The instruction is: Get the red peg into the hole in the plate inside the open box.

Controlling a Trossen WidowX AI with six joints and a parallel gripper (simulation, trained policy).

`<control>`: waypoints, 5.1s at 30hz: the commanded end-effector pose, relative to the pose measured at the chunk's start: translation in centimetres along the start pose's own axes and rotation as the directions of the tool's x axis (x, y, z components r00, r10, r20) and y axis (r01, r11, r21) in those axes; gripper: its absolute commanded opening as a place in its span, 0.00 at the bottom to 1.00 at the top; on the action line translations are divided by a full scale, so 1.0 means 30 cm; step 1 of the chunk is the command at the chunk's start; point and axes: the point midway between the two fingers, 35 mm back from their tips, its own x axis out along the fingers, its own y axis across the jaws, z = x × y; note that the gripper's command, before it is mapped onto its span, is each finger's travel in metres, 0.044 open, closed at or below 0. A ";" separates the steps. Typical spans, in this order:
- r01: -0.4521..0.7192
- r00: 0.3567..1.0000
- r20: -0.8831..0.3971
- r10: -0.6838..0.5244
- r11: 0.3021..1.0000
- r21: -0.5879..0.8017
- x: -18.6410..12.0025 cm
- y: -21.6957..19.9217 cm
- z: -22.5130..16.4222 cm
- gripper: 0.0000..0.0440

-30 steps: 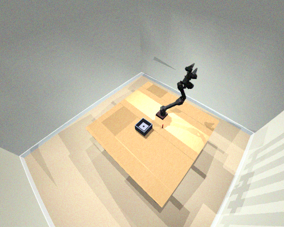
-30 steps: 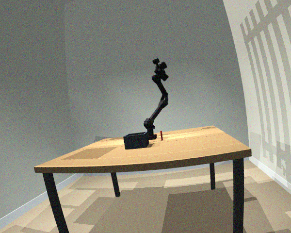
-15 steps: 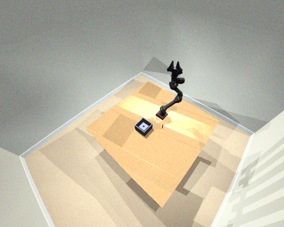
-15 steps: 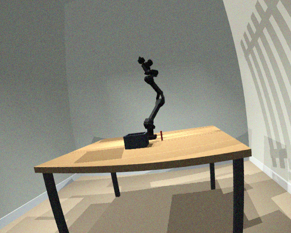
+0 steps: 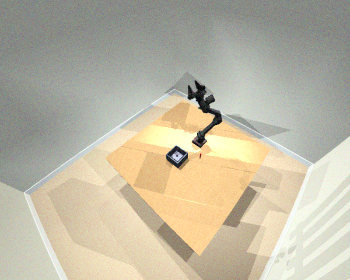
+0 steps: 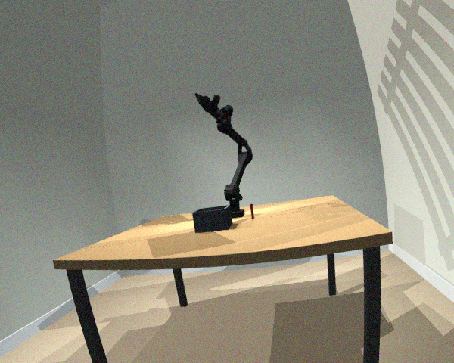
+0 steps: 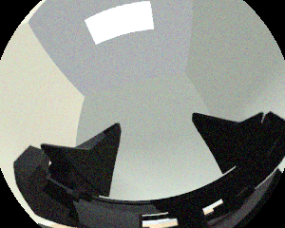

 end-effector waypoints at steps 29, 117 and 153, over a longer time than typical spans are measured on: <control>-0.665 0.491 -0.448 0.747 0.654 0.362 -0.580 0.778 -0.440 1.00; -0.460 -0.687 -0.719 0.109 0.700 0.546 -2.078 0.338 -0.815 0.00; -0.428 -0.540 -0.806 0.241 0.747 0.509 -1.656 0.633 -0.889 0.00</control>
